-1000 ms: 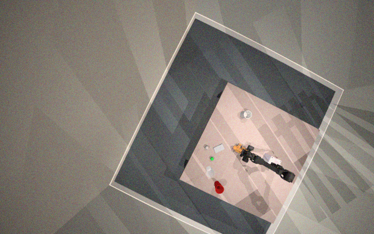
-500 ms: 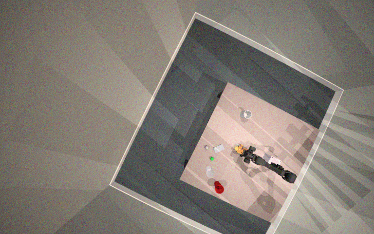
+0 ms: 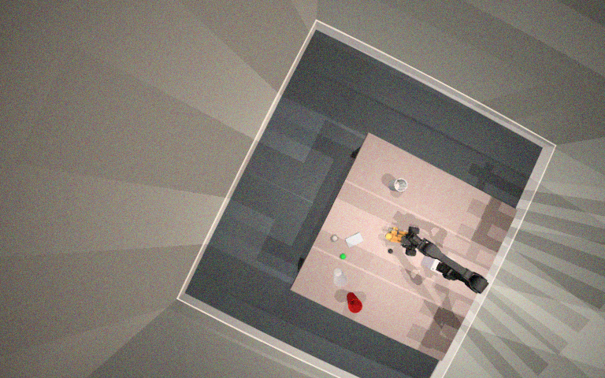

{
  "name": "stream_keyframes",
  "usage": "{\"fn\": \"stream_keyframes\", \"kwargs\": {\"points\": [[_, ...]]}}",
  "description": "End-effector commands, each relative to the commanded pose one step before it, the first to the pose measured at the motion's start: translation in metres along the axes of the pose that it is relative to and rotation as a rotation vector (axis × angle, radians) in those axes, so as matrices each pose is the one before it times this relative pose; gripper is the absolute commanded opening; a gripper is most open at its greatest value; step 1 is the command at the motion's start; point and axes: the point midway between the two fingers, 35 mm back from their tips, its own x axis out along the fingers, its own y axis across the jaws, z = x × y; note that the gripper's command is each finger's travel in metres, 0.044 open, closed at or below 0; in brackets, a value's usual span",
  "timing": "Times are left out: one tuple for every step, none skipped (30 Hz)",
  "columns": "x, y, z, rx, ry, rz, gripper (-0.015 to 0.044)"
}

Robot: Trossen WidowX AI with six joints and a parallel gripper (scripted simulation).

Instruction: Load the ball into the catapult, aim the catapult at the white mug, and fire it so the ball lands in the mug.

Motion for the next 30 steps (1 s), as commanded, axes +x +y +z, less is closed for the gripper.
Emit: {"fn": "stream_keyframes", "kwargs": {"points": [[-0.00270, -0.03105, -0.02386, -0.1391, -0.00396, -0.01127, 0.0000], [0.00014, -0.00604, -0.00746, -0.0340, 0.00082, -0.00024, 0.0000], [0.00015, -0.00578, -0.00780, -0.0340, 0.00085, -0.00018, 0.0000], [0.00016, -0.00526, -0.00816, -0.0340, 0.00088, -0.00009, 0.0000], [0.00017, -0.00472, -0.00848, -0.0340, 0.00091, 0.00001, 0.0000], [0.00018, -0.00449, -0.00875, -0.0340, 0.00092, 0.00007, 0.0000], [0.00019, -0.00391, -0.00904, -0.0340, 0.00093, 0.00017, 0.0000], [0.00021, -0.00332, -0.00928, -0.0340, 0.00093, 0.00027, 0.0000], [0.00021, -0.00324, -0.00952, -0.0340, 0.00092, 0.00032, 0.0000], [0.00023, -0.00261, -0.00975, -0.0341, 0.00091, 0.00043, 0.0000], [0.00024, -0.00196, -0.00991, -0.0340, 0.00089, 0.00053, 0.0000], [0.00018, -0.00234, -0.00845, -0.0277, 0.00073, 0.00041, 0.0000], [0.00012, -0.00115, -0.00516, -0.0167, 0.00043, 0.00028, 0.0000], [0.00004, -0.00034, -0.00173, -0.0056, 0.00014, 0.00010, 0.0000], [-0.00002, -0.00134, -0.00030, 0.0000, 0.00002, -0.00010, 0.0000], [-0.00001, -0.00090, -0.00020, 0.0000, 0.00002, -0.00007, 0.0000], [0.00000, 0.00000, 0.00000, 0.0000, 0.00000, 0.00000, 0.0000], [0.00000, 0.00000, 0.00000, 0.0000, 0.00000, 0.00000, 0.0000], [0.00000, 0.00000, 0.00000, 0.0000, 0.00000, 0.00000, 0.0000], [0.00000, 0.00000, 0.00000, 0.0000, 0.00000, 0.00000, 0.0000], [-0.00002, -0.00135, 0.00017, -0.0008, -0.00001, -0.00010, 0.0000], [-0.00002, -0.00135, 0.00017, -0.0008, -0.00001, -0.00010, 0.0000], [0.00027, -0.00002, 0.00000, 0.0000, 0.00000, 0.00000, 0.0000], [0.00082, -0.00007, 0.00000, 0.0000, 0.00000, 0.00000, 0.0000], [0.00109, -0.00009, 0.00000, 0.0000, 0.00000, 0.00000, 0.0000], [0.00158, -0.00013, 0.00000, 0.0000, 0.00000, 0.00000, 0.0000], [0.00165, -0.00012, 0.00000, 0.0000, 0.00000, 0.00000, 0.0000], [0.00166, -0.00012, 0.00000, 0.0000, 0.00000, 0.00000, 0.0000], [0.00166, -0.00011, 0.00000, 0.0000, 0.00000, 0.00000, 0.0000], [0.00166, -0.00010, 0.00000, 0.0000, 0.00000, 0.00000, 0.0000]]}}
